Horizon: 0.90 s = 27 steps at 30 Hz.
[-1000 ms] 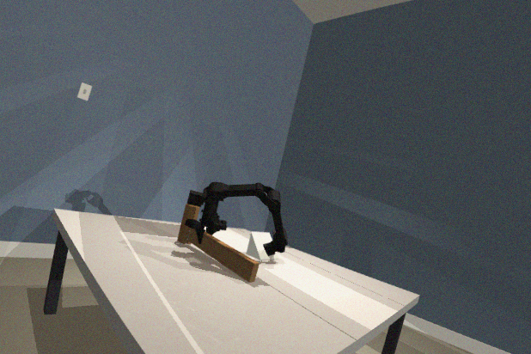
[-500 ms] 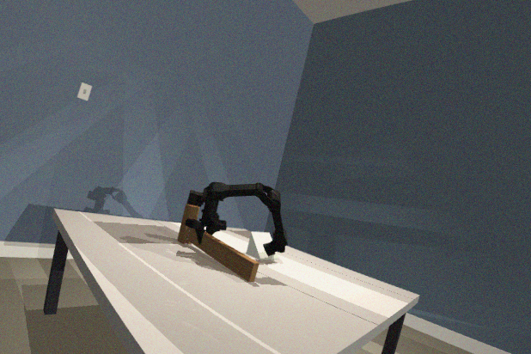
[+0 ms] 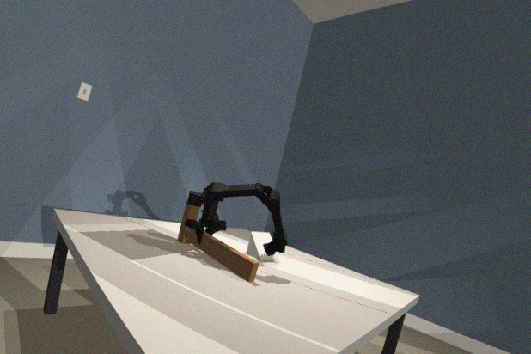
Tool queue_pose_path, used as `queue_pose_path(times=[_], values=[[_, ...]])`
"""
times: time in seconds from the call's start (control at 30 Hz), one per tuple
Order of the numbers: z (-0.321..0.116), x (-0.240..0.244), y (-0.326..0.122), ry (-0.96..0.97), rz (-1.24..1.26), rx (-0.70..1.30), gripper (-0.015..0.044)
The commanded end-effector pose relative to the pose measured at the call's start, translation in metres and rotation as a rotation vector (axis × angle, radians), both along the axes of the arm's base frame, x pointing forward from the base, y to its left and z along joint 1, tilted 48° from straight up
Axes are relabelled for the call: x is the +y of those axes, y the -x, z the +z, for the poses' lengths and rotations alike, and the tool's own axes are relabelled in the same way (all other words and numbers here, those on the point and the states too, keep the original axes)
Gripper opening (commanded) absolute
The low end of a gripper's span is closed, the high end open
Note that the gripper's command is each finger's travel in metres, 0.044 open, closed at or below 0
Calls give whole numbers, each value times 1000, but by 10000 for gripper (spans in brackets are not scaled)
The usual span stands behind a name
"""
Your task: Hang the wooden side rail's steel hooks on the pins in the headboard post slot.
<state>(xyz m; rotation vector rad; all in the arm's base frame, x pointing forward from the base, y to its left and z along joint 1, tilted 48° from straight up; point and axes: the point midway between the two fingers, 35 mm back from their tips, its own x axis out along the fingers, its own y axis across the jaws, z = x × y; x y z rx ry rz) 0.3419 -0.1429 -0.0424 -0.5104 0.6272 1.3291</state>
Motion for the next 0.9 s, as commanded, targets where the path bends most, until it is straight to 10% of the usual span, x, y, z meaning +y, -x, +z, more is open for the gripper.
queue_pose_path(times=[0.0, 0.87], values=[[1, -7, 0, 10, -9, -9, 0], [1, -10, 0, 10, -9, -9, 0]])
